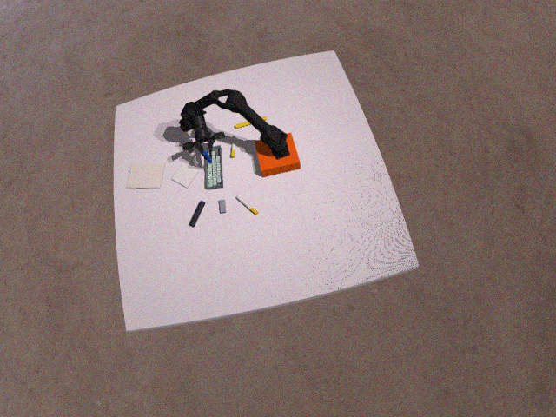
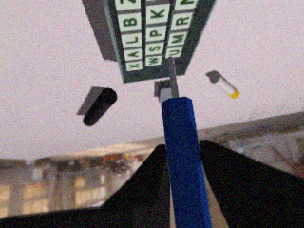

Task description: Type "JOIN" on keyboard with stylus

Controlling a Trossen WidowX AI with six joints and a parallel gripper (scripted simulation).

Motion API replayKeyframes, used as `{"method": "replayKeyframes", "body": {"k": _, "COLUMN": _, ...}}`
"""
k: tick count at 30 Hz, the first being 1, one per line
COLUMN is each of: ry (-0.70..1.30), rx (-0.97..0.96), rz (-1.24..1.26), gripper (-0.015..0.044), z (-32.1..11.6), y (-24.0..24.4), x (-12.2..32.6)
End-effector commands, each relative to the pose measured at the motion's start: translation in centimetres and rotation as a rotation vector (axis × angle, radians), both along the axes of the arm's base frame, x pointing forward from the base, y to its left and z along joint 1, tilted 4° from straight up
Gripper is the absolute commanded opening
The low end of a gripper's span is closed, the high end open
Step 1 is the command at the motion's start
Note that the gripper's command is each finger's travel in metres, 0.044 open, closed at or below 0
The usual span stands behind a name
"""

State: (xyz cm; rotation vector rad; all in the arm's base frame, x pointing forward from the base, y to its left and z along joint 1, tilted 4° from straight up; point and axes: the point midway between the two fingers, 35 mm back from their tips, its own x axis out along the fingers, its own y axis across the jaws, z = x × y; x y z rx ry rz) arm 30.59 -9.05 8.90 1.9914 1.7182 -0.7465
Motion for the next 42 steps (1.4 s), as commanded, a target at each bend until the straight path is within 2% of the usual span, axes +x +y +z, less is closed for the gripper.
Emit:
{"method": "replayKeyframes", "body": {"k": 1, "ry": -0.050, "rx": 0.036, "rz": -0.055, "gripper": 0.0000, "z": 0.5, "y": -1.7, "x": 0.3}}
{"method": "replayKeyframes", "body": {"k": 7, "ry": -0.087, "rx": 0.057, "rz": -0.099, "gripper": 0.0000, "z": 0.7, "y": -3.1, "x": 0.4}}
{"method": "replayKeyframes", "body": {"k": 14, "ry": -0.086, "rx": 0.057, "rz": -0.099, "gripper": 0.0000, "z": -2.5, "y": -3.3, "x": 0.3}}
{"method": "replayKeyframes", "body": {"k": 29, "ry": -0.086, "rx": 0.057, "rz": -0.099, "gripper": 0.0000, "z": -2.6, "y": -3.3, "x": 0.3}}
{"method": "replayKeyframes", "body": {"k": 32, "ry": -0.086, "rx": 0.057, "rz": -0.099, "gripper": 0.0079, "z": -2.6, "y": -3.5, "x": 0.5}}
{"method": "replayKeyframes", "body": {"k": 42, "ry": -0.087, "rx": 0.057, "rz": -0.099, "gripper": 0.0081, "z": -3.0, "y": -3.6, "x": 0.6}}
